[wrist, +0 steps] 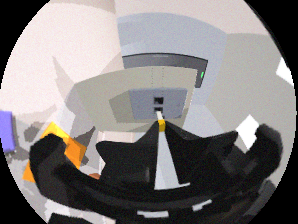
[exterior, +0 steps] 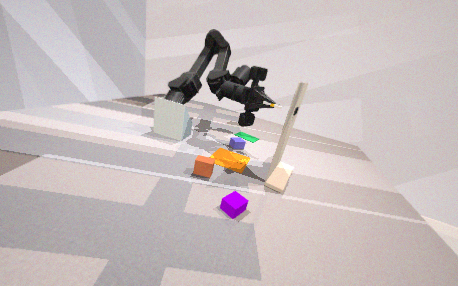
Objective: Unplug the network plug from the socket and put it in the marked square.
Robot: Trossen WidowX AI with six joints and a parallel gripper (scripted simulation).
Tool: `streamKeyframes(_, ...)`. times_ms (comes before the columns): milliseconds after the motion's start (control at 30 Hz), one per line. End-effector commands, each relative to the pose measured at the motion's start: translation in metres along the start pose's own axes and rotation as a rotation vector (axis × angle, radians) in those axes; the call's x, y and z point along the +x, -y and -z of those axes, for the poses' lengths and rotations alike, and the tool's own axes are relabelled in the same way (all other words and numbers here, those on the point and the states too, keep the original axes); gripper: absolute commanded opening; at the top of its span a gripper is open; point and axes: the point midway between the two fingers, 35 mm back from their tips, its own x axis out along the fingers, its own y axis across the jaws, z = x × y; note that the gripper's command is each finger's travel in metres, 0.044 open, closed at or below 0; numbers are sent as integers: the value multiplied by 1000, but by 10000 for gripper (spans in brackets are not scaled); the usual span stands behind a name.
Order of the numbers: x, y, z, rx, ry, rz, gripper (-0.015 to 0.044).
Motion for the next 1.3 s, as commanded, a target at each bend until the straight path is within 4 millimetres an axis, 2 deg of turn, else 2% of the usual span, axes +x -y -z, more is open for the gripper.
streamKeyframes(0, -3, -1, 2, 3, -7, -2, 0)
streamKeyframes(1267, -17, -1, 1, 3, -8, -3, 0)
